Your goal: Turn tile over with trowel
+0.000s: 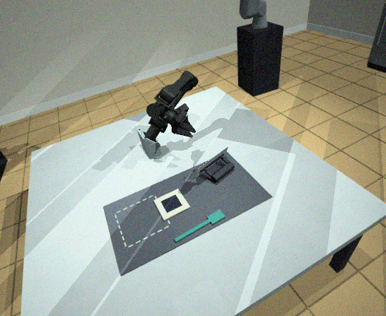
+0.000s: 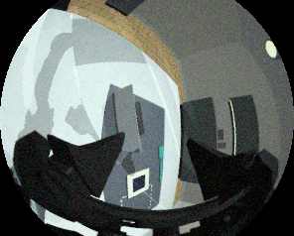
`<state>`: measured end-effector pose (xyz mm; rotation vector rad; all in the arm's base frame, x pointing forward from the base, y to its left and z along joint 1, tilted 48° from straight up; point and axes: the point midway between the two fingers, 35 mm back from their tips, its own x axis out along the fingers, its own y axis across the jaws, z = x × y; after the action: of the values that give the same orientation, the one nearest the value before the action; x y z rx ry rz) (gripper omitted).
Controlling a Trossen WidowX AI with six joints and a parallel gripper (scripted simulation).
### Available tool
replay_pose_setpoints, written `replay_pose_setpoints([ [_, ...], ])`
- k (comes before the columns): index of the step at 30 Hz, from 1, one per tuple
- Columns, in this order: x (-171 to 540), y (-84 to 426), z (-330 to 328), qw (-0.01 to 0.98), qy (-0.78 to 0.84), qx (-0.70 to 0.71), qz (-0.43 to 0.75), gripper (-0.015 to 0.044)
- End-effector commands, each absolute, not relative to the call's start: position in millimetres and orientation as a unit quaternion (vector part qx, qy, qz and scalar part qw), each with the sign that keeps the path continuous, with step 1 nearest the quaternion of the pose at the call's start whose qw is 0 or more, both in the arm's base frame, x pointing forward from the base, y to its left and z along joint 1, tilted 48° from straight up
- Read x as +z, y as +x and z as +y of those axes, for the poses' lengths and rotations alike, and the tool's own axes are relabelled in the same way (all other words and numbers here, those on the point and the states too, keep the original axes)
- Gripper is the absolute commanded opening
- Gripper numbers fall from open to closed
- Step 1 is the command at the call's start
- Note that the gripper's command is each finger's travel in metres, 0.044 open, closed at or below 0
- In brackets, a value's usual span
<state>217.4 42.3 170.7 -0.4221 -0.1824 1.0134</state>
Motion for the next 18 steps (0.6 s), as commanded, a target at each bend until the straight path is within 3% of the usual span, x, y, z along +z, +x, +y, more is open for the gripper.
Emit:
replay_pose_setpoints([
  [1, 170, 218, 42, 0.849, -0.201, 0.481, -0.085, 0.0374],
  [11, 164, 239, 42, 0.821, -0.229, 0.521, -0.038, 0.0111],
  [18, 157, 267, 48, 0.779, -0.265, 0.569, -0.007, 0.01],
])
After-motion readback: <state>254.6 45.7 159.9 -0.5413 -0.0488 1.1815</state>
